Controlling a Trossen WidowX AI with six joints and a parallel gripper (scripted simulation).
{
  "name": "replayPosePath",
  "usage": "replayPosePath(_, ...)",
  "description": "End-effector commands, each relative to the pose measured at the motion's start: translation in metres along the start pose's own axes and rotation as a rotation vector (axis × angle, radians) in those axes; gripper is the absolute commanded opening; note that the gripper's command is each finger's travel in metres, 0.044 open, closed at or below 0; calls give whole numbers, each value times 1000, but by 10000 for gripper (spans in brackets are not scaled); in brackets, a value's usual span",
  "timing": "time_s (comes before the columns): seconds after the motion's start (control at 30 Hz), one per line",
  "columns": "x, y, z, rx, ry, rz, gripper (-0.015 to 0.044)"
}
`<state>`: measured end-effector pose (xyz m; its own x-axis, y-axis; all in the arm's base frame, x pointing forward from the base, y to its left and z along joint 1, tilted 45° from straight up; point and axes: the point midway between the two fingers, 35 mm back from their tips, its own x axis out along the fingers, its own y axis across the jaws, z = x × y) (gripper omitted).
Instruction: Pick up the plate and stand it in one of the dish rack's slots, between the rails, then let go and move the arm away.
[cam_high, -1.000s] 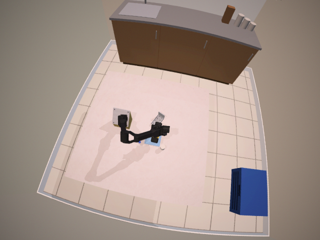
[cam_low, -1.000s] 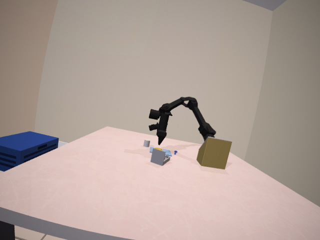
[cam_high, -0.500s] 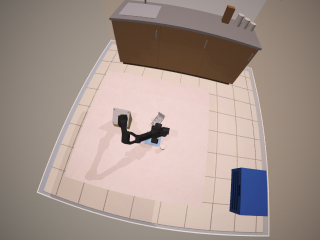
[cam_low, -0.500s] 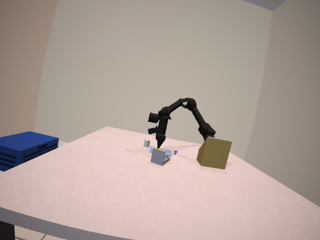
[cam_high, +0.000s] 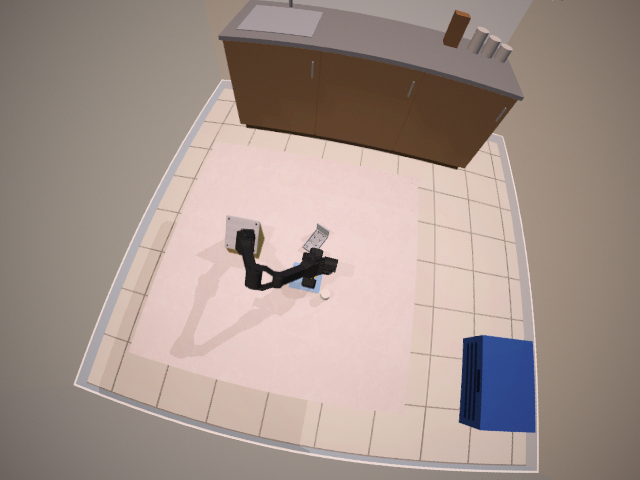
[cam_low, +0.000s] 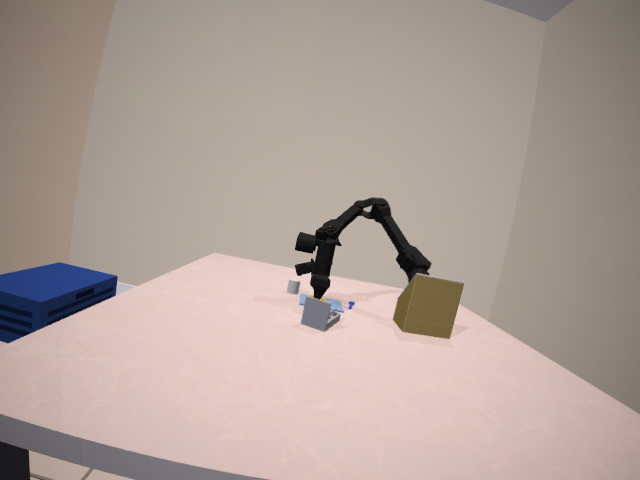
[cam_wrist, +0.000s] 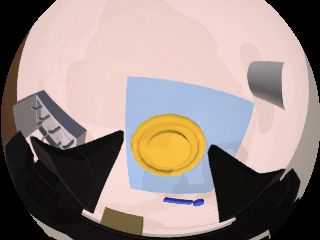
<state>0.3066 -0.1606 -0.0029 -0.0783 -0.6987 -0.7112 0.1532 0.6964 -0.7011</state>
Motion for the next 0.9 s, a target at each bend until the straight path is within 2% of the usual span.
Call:
replayPosePath(0.0,5,0,-3,-8,7,-7,400)
replayPosePath(0.07,5,0,-3,-8,7,-7,356)
replayPosePath(0.27,5,0,-3,-8,7,-7,356)
replayPosePath(0.63,5,0,-3,-8,7,-7,283)
replayPosePath(0.87,-19,3,4,-8,6,3,99)
